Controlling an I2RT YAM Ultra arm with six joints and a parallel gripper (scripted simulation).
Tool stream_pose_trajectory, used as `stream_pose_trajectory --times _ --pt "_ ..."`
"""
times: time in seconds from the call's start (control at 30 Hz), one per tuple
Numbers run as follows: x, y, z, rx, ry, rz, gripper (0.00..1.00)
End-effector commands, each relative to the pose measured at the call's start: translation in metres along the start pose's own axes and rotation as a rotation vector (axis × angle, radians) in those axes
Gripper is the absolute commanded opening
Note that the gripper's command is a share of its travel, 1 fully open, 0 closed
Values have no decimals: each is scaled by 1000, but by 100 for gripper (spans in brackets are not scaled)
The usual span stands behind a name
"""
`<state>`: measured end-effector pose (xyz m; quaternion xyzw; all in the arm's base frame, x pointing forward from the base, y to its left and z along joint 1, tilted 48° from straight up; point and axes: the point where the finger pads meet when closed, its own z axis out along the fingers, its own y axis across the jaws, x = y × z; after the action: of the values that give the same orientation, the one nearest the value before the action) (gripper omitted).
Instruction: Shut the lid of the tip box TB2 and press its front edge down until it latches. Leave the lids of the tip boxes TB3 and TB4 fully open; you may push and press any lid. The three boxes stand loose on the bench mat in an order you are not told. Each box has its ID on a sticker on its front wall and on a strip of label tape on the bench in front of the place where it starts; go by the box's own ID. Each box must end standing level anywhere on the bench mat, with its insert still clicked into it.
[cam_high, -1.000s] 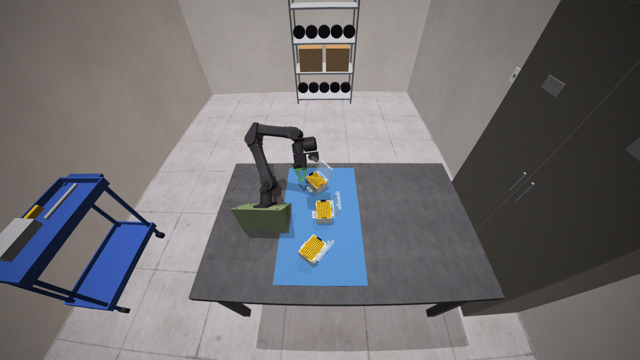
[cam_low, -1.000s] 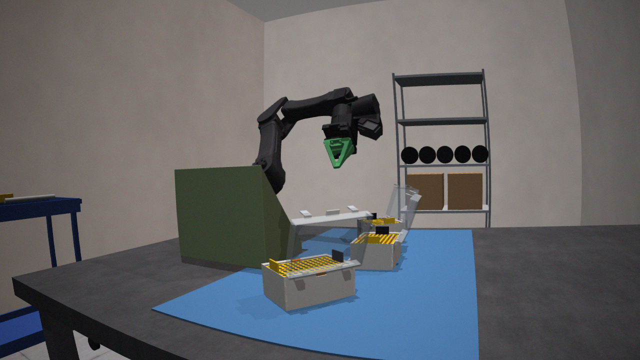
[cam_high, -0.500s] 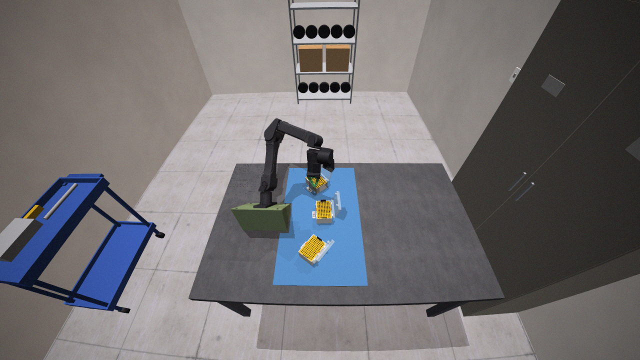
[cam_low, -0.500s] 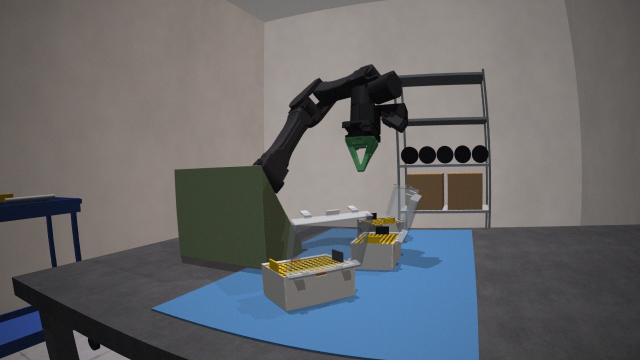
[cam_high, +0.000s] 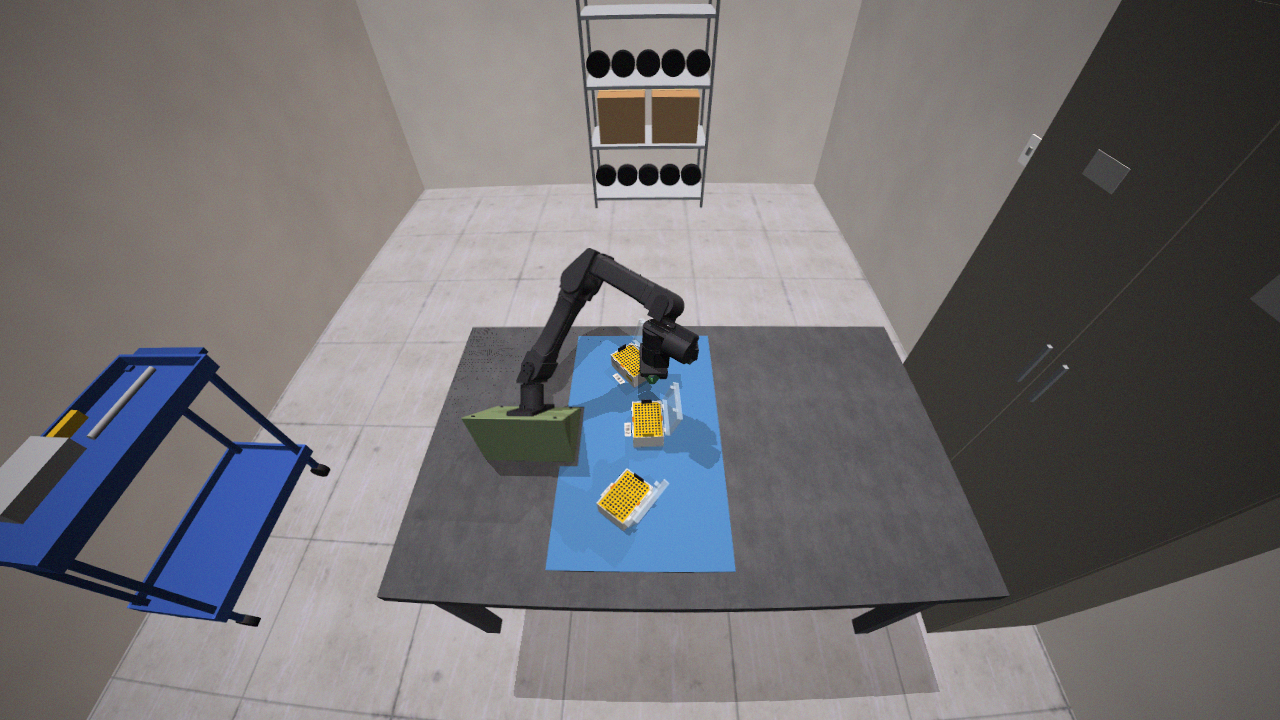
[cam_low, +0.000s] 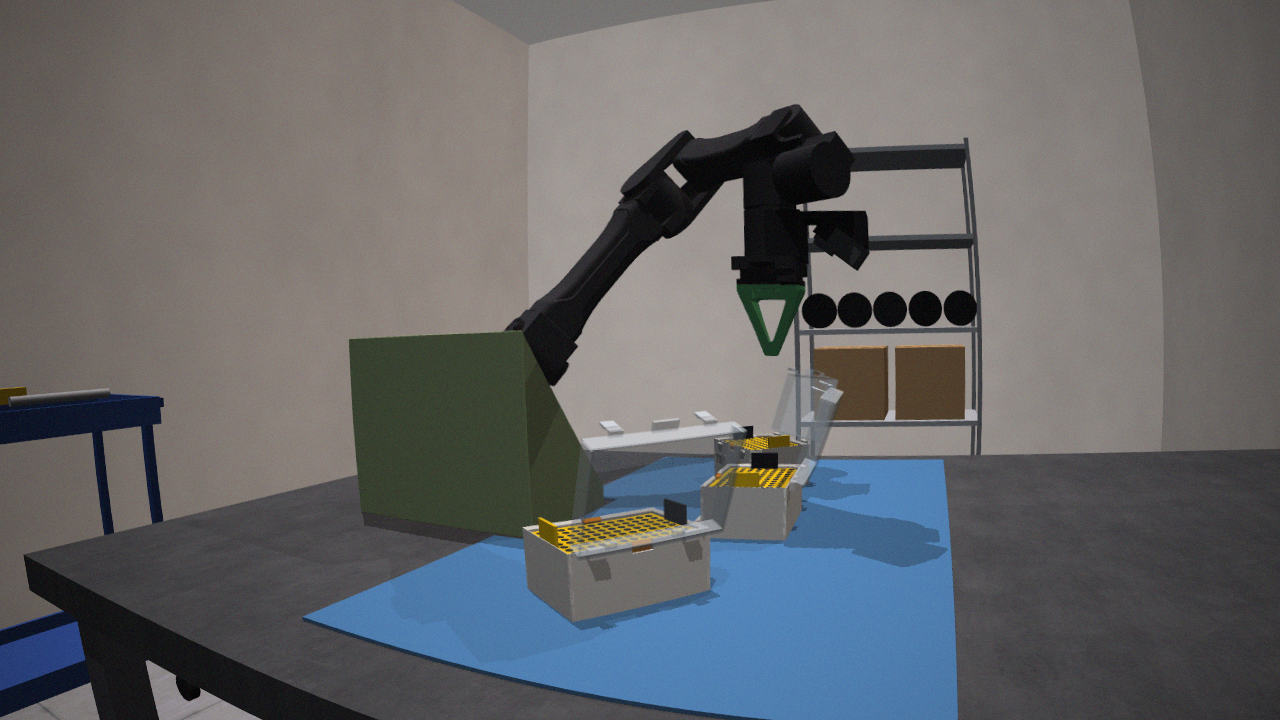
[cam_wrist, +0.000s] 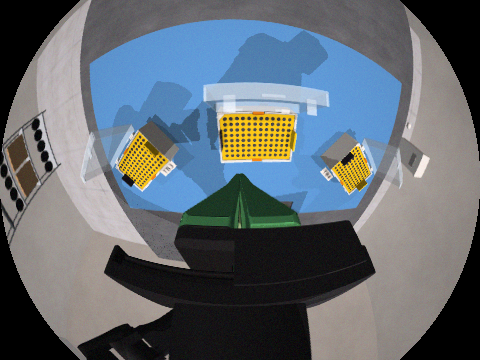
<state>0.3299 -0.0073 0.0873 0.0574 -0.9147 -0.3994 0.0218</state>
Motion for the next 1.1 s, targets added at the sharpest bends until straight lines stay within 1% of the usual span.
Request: stream_pose_trajectory --times 0.0,0.03,0.1,0.23,0.53,0.57,0.6,0.67,0.8,1.07 --pt "-17 6 -11 -14 -40 -23 0" --pt "-22 4 -10 -14 -40 -23 0" --pt "-22 4 -10 -14 -40 -23 0" --pt "-40 -3 -9 -14 -41 -23 0" --pt "-92 -25 -5 12 -78 -64 0" --pt "-86 -20 -1 -18 -31 -22 0" --pt "-91 -22 0 -18 -31 -22 0" --pt "-91 -22 0 -18 -31 -22 0" --pt "-107 -28 1 -18 -31 -22 0" --pt "-107 -28 1 -18 -31 -22 0"
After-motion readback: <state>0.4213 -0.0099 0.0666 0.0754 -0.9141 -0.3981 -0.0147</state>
